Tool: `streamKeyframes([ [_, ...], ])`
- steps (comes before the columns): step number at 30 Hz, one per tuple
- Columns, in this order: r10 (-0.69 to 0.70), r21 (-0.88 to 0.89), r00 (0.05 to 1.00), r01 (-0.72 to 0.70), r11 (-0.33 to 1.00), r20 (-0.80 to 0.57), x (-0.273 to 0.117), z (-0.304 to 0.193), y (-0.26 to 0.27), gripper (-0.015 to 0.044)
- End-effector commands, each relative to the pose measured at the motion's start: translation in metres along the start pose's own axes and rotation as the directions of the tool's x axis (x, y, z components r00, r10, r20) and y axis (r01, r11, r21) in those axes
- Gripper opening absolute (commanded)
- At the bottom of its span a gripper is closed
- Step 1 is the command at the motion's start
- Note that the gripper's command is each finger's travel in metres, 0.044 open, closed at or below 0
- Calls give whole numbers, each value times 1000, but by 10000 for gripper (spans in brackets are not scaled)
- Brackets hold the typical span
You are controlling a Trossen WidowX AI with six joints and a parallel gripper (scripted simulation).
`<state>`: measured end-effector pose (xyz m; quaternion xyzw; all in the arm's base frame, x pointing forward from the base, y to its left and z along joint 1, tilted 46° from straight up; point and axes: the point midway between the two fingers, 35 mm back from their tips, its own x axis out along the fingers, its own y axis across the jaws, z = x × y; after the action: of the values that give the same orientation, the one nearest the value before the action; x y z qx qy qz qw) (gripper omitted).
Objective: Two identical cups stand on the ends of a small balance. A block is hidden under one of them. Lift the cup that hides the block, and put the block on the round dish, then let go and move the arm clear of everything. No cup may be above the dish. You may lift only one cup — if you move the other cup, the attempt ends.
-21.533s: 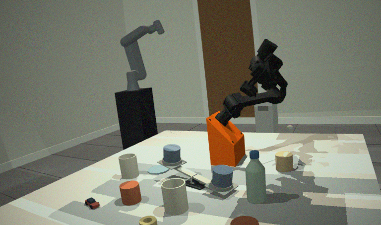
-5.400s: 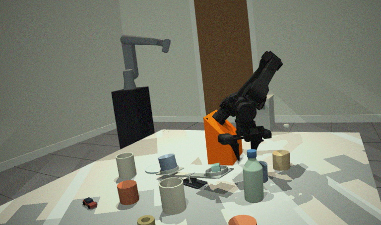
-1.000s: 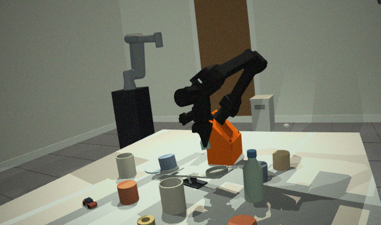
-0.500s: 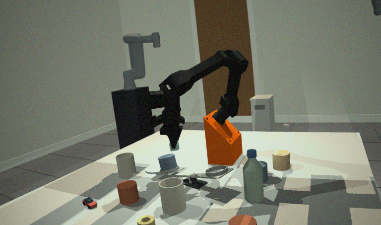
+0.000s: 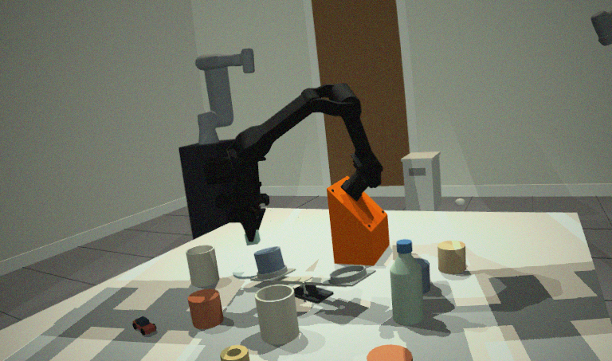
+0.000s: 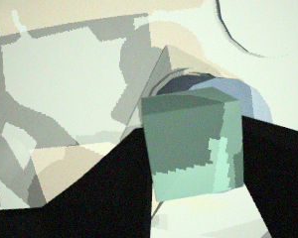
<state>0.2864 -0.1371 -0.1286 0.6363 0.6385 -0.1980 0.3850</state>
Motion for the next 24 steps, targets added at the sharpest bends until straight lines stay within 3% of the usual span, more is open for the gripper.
streamKeyframes([
  [1, -5, -1, 1000, 5, 1000, -7, 13, 18, -26, 0],
  [13, 0, -2, 999, 0, 1000, -46, 55, 51, -103, 0],
  [24, 2, -2, 999, -2, 1000, -49, 85, 50, -107, 0],
])
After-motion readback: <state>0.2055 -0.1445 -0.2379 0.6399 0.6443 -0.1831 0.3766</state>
